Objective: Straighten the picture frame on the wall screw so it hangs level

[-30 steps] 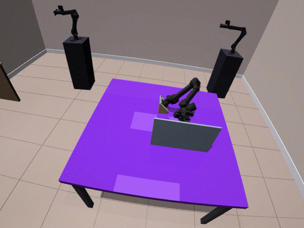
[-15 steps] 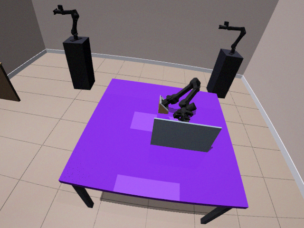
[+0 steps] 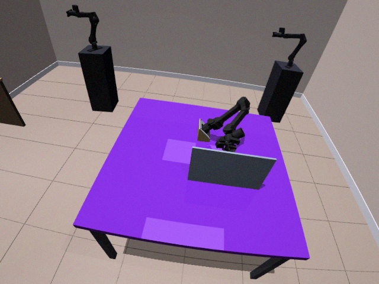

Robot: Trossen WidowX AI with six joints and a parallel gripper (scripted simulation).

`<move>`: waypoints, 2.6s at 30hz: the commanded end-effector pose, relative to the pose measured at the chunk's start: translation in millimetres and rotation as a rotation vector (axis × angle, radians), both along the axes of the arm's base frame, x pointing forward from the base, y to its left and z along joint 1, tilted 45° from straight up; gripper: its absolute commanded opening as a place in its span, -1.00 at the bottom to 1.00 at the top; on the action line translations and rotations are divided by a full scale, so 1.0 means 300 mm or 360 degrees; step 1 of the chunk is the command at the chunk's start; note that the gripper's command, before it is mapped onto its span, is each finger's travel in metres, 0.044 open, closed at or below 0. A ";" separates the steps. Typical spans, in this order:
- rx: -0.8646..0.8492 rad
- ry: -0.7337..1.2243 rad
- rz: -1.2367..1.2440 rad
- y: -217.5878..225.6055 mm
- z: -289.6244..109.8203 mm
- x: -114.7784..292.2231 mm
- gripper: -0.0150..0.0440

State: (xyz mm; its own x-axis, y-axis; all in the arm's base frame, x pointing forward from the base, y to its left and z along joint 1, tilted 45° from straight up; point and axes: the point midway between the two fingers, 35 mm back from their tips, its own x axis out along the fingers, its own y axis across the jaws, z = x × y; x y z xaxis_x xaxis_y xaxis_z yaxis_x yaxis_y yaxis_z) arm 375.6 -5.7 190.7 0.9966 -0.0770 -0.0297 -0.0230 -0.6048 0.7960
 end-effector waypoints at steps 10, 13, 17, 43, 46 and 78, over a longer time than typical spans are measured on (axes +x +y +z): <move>0.0106 -0.0011 -0.0002 0.001 -0.001 0.000 -0.49; 0.0131 -0.0013 -0.0003 0.001 -0.002 0.000 -0.49; 0.0169 -0.0016 -0.0004 0.001 -0.002 0.000 -0.49; 0.0134 -0.0012 -0.0005 0.012 0.017 -0.062 0.39; 0.0037 -0.0004 -0.0004 0.021 0.030 -0.137 0.39; -0.0217 0.0020 -0.0023 -0.013 0.127 -0.624 0.39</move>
State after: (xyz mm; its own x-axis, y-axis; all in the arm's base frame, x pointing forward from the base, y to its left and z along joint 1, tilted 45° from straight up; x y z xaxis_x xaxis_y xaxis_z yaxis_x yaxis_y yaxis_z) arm 193.7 -8.4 231.3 0.9955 -0.0925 -0.0220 -0.0269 -0.4956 0.8681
